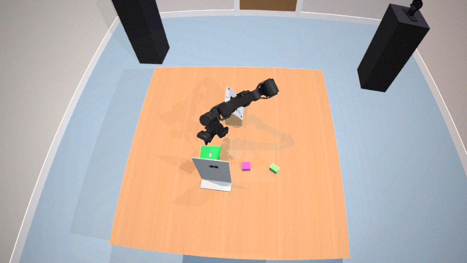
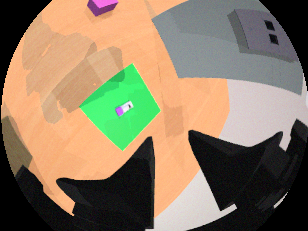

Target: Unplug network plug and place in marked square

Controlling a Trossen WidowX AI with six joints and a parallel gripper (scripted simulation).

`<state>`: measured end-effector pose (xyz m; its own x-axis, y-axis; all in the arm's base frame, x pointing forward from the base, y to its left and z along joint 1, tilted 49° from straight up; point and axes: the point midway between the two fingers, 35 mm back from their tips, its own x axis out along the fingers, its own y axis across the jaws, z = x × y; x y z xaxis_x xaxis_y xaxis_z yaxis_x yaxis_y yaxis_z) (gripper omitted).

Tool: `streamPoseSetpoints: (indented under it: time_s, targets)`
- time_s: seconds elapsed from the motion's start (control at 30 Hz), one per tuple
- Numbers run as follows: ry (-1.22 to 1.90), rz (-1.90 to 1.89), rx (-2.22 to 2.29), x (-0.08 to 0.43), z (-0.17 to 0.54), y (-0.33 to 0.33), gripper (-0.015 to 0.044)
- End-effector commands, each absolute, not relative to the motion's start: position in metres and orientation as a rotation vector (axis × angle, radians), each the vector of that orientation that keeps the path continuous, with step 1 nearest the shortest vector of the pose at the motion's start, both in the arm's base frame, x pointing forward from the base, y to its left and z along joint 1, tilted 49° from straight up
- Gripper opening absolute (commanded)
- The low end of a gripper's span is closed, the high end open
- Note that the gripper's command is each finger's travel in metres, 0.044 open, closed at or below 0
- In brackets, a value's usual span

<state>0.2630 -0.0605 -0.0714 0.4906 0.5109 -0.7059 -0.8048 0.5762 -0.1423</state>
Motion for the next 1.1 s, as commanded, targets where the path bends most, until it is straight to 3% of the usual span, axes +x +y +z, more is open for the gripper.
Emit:
streamPoseSetpoints:
  time_s: [0.0,0.83,1.07]
  targets:
    - [0.659,0.836,-0.509,0.268,-0.065,-0.071,0.0156]
    - [0.650,0.837,-0.511,0.268,0.000,-0.136,0.0156]
    - [0.650,0.837,-0.511,0.268,0.000,-0.136,0.0340]
